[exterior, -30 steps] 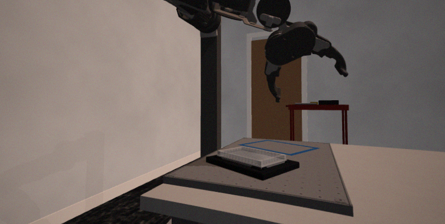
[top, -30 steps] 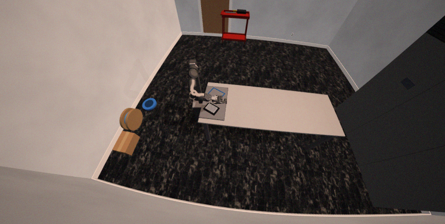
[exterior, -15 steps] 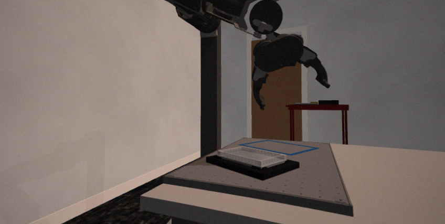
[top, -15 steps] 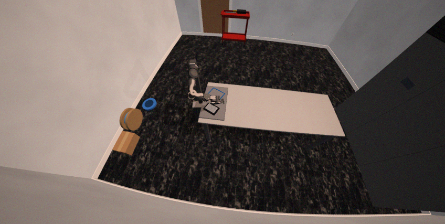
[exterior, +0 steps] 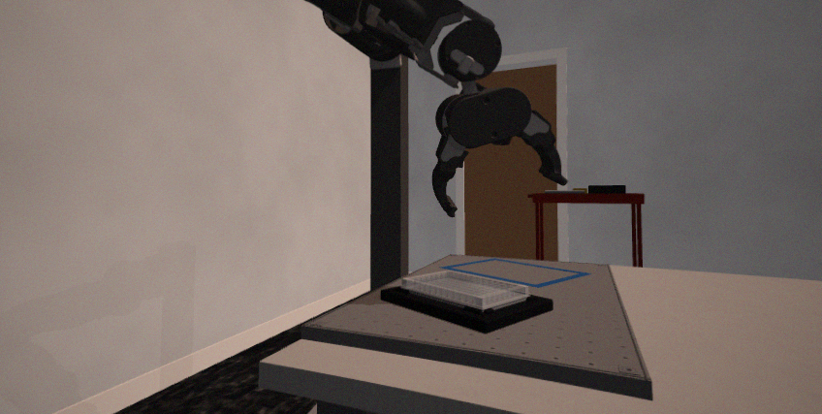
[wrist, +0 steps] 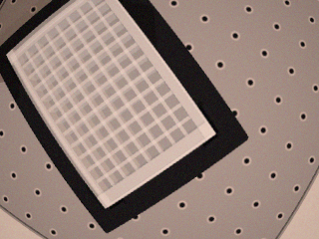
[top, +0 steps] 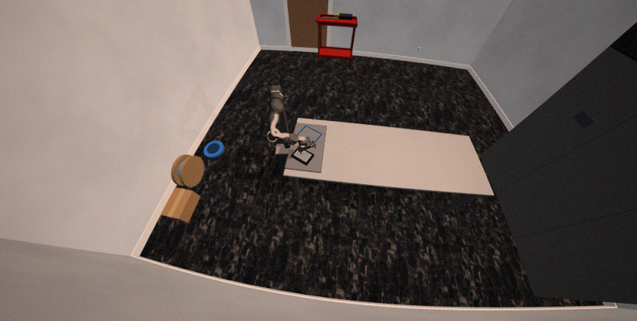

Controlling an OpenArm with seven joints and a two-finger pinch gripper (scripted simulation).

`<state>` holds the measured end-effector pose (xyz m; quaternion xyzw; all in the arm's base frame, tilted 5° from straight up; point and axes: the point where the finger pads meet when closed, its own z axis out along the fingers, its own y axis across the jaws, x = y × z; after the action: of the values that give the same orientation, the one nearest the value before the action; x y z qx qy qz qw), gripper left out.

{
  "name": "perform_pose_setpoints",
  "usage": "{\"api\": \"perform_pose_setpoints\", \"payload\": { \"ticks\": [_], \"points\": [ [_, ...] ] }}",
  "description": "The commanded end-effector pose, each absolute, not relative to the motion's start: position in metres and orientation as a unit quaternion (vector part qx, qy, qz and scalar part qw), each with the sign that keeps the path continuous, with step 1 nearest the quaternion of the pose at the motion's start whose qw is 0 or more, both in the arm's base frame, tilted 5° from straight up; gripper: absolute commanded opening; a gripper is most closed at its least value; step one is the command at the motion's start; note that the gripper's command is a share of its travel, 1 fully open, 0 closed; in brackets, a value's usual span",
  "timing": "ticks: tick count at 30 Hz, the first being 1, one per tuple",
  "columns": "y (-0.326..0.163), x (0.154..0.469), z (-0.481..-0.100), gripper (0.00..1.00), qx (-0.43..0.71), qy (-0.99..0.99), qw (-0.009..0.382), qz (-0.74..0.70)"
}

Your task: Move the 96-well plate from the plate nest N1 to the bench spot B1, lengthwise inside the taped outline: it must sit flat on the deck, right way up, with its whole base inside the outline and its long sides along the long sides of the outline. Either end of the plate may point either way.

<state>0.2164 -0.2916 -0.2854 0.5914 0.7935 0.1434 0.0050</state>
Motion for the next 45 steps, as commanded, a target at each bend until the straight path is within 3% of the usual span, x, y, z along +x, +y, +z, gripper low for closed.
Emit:
{"api": "perform_pose_setpoints", "payload": {
  "ticks": [1, 7, 19, 24, 36, 41, 45],
  "points": [
    [-0.292, 0.219, -0.284, 0.77, 0.59, 0.794, 0.009, 0.148],
    [-0.287, 0.177, -0.305, 0.77, 0.5, 0.862, 0.005, 0.082],
    [-0.287, 0.177, -0.305, 0.77, 0.5, 0.862, 0.005, 0.082],
    [-0.286, 0.167, -0.31, 0.77, 0.399, 0.917, 0.002, 0.017],
    [-0.286, 0.167, -0.31, 0.77, 0.399, 0.917, 0.002, 0.017],
    [-0.286, 0.167, -0.309, 0.77, 0.297, 0.954, 0.002, -0.043],
    [-0.286, 0.167, -0.309, 0.77, 0.297, 0.954, 0.002, -0.043]
  ]
}}
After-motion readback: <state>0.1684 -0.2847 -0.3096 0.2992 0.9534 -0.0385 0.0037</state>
